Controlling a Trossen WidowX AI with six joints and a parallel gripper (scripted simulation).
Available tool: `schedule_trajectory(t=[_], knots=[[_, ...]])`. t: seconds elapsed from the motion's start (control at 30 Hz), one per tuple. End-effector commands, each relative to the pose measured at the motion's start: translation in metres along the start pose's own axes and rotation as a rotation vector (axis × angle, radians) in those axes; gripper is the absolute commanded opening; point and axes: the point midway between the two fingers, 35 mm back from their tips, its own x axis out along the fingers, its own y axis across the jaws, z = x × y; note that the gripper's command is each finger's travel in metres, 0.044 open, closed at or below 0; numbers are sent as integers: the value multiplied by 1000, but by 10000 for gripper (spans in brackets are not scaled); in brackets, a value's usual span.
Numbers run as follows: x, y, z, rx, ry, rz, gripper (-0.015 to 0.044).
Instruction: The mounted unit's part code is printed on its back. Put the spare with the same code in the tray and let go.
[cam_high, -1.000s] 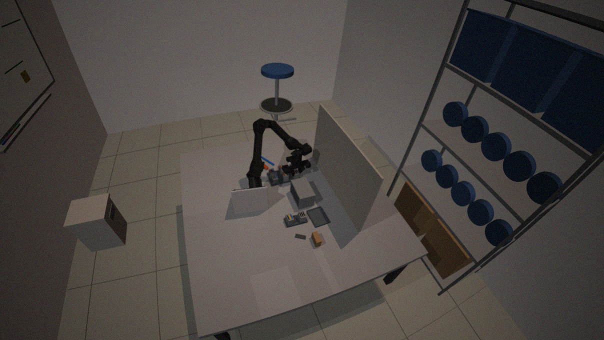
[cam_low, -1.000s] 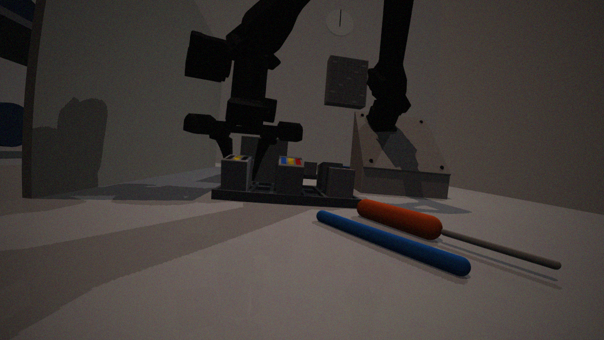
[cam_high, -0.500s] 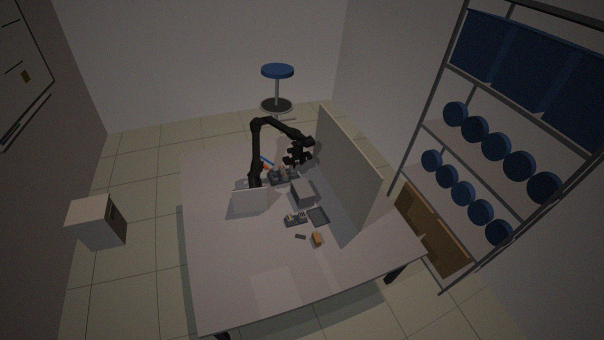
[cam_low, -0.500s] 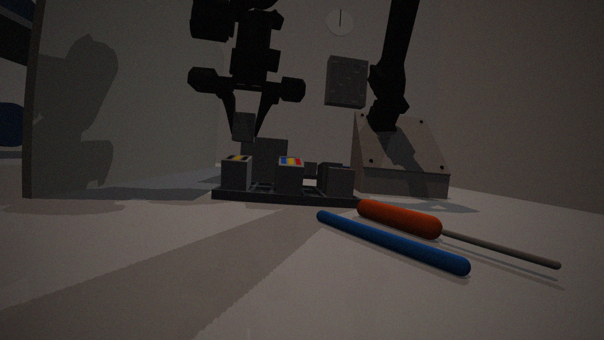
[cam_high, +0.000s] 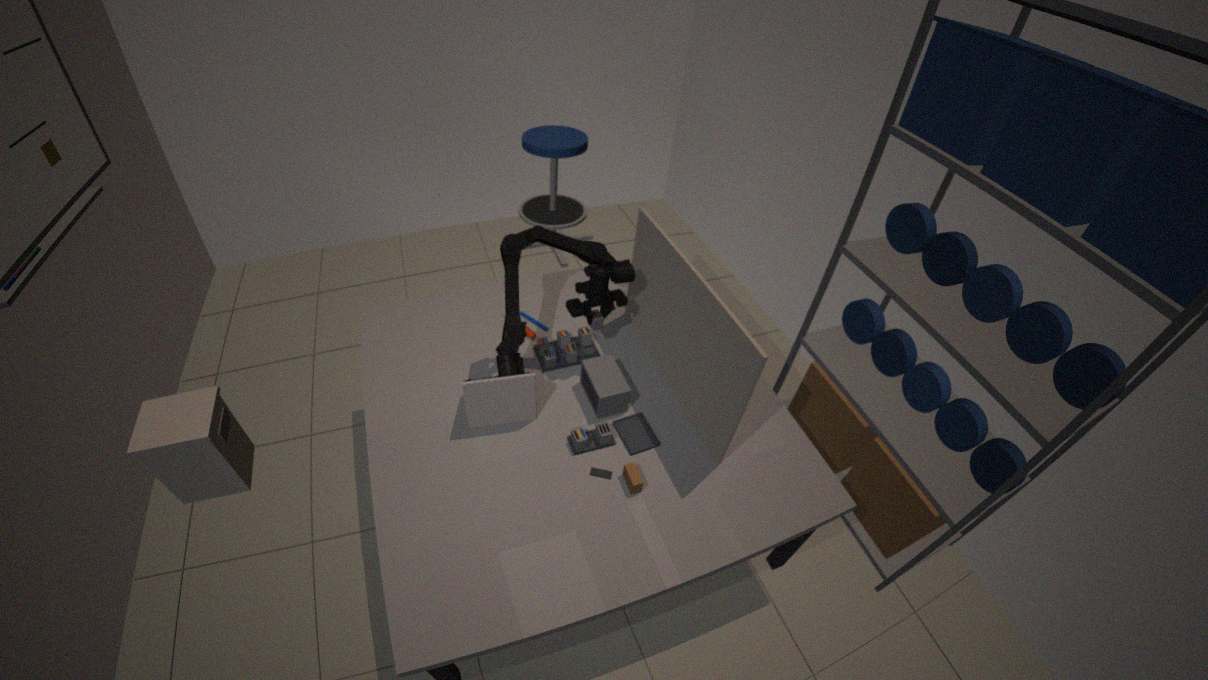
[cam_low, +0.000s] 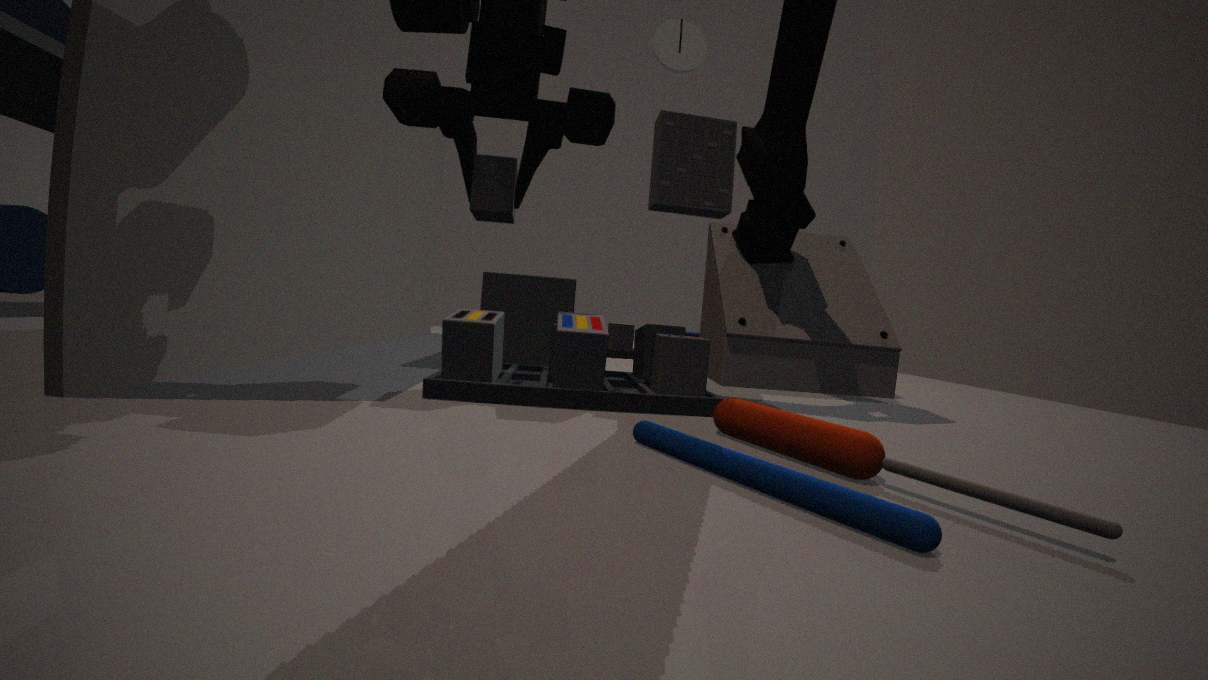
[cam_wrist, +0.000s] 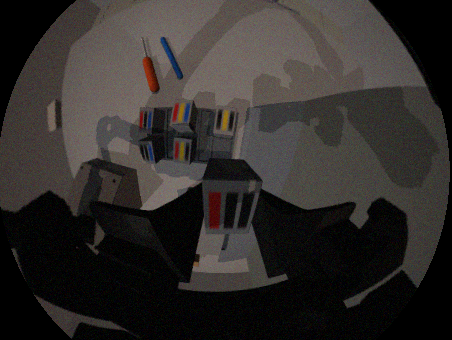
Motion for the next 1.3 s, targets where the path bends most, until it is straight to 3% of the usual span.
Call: schedule_trajectory(t=[0.0,0.23,1.27], knots=[[-20,0,2,-7,-5,-8,0],[-22,-5,-10,4,2,-9,0],[-32,-37,-200,23,48,-4,0]])
